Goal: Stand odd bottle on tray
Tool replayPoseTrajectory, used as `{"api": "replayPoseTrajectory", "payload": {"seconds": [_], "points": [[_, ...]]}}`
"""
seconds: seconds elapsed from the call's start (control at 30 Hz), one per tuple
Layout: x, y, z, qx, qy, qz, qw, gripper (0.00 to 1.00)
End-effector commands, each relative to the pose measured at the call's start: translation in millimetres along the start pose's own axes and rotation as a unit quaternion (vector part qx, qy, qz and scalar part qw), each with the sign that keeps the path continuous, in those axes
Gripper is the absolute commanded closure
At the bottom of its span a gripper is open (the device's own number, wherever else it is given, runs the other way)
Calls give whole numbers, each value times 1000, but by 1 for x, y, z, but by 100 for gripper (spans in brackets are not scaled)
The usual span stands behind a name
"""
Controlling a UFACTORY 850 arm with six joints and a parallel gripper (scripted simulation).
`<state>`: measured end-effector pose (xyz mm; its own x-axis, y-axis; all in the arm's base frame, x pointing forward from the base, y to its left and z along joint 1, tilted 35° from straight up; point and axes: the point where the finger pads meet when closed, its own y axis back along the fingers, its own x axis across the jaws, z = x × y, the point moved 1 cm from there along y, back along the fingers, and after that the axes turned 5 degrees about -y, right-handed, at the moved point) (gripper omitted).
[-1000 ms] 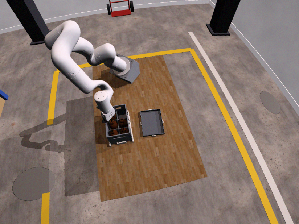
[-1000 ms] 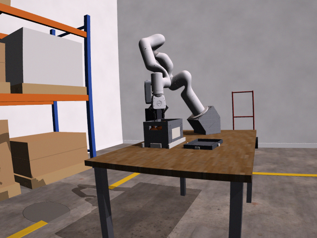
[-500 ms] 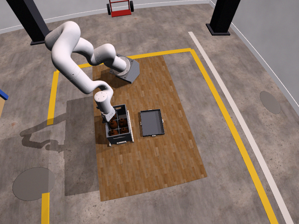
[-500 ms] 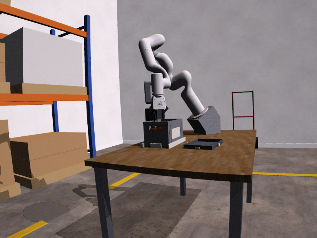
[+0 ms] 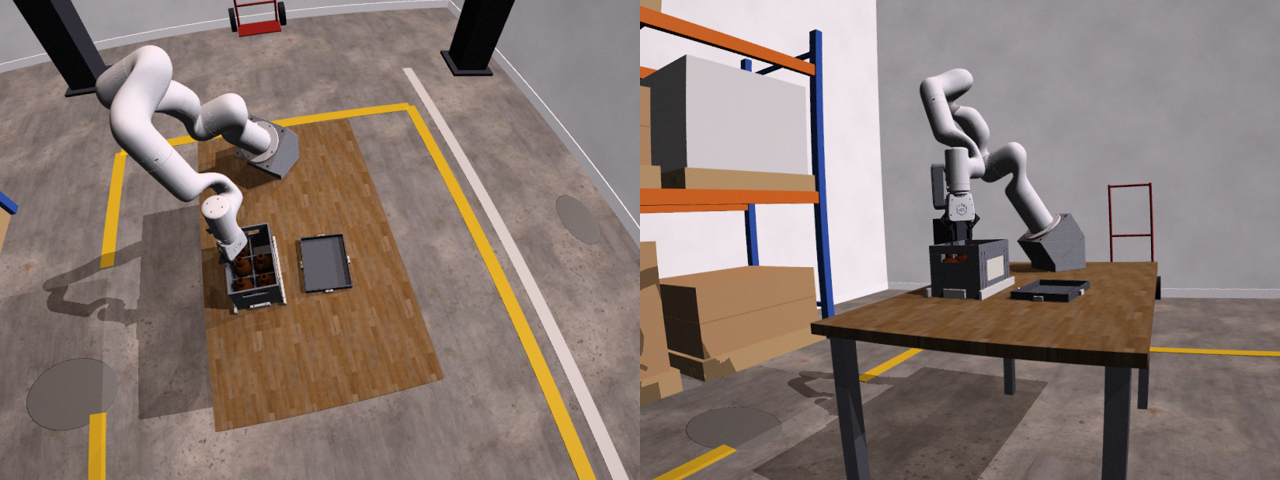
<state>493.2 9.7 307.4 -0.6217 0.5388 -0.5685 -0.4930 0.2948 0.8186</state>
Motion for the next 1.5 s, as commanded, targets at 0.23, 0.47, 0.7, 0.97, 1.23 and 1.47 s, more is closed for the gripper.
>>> {"api": "replayPoseTrajectory", "payload": {"seconds": [0.23, 0.47, 0.7, 0.97, 1.23, 1.47], "points": [[-1, 0, 1, 0, 0, 0, 1000, 35], [-1, 0, 1, 0, 0, 0, 1000, 35], [-1, 0, 1, 0, 0, 0, 1000, 35], [-1, 0, 1, 0, 0, 0, 1000, 35], [-1, -2, 1, 0, 0, 0, 1000, 35], [-1, -8, 1, 0, 0, 0, 1000, 35]]}}
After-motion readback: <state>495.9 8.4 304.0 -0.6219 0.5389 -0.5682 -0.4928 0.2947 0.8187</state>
